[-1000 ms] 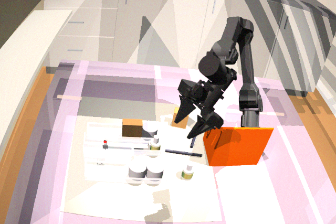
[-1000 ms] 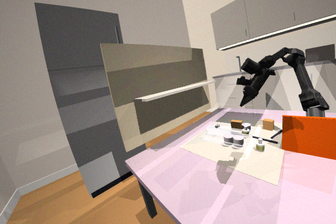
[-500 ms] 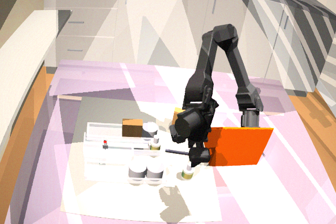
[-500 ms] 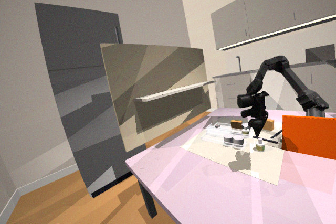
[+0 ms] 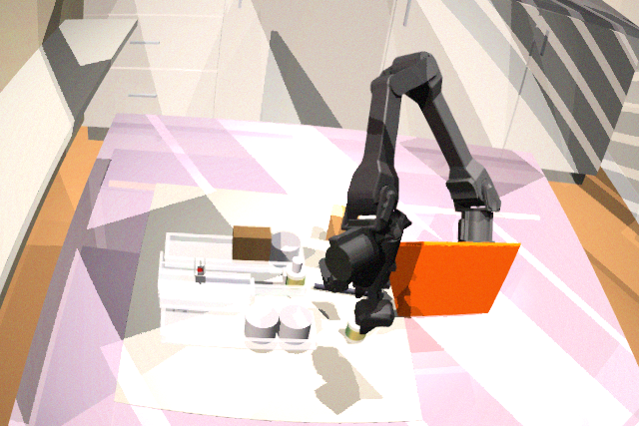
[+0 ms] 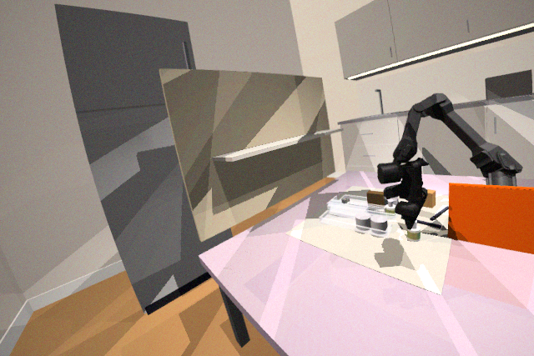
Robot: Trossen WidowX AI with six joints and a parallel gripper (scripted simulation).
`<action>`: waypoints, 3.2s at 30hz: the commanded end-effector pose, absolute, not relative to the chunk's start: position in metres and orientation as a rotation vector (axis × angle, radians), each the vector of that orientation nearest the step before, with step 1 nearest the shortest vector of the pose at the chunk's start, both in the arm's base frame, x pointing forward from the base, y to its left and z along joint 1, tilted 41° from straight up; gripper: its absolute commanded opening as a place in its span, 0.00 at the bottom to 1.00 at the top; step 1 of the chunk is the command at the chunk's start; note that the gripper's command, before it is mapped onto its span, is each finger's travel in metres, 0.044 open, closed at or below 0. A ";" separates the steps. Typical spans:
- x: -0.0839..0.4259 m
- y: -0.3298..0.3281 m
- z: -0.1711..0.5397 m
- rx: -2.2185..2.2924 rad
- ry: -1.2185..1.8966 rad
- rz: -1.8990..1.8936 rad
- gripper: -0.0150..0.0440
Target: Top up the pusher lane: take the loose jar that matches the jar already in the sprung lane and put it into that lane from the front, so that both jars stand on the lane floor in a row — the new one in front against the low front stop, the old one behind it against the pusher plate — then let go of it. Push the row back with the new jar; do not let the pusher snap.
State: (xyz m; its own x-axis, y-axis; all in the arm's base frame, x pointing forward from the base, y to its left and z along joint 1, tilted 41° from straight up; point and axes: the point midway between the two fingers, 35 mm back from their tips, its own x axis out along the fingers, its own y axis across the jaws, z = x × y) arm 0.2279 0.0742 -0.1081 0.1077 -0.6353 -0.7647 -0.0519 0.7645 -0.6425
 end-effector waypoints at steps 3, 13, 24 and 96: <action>0.226 0.067 -0.114 -0.616 1.421 -0.472 1.00; 0.228 0.057 -0.126 -0.617 1.420 -0.472 1.00; 0.229 0.049 -0.135 -0.618 1.420 -0.473 0.91; 0.299 -0.014 -0.017 -0.675 1.437 -0.432 0.25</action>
State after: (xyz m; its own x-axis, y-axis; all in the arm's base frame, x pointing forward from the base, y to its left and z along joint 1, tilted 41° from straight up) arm 0.3011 -0.0068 -0.0096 0.1168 -0.6407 -0.7588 -0.1151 0.7502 -0.6512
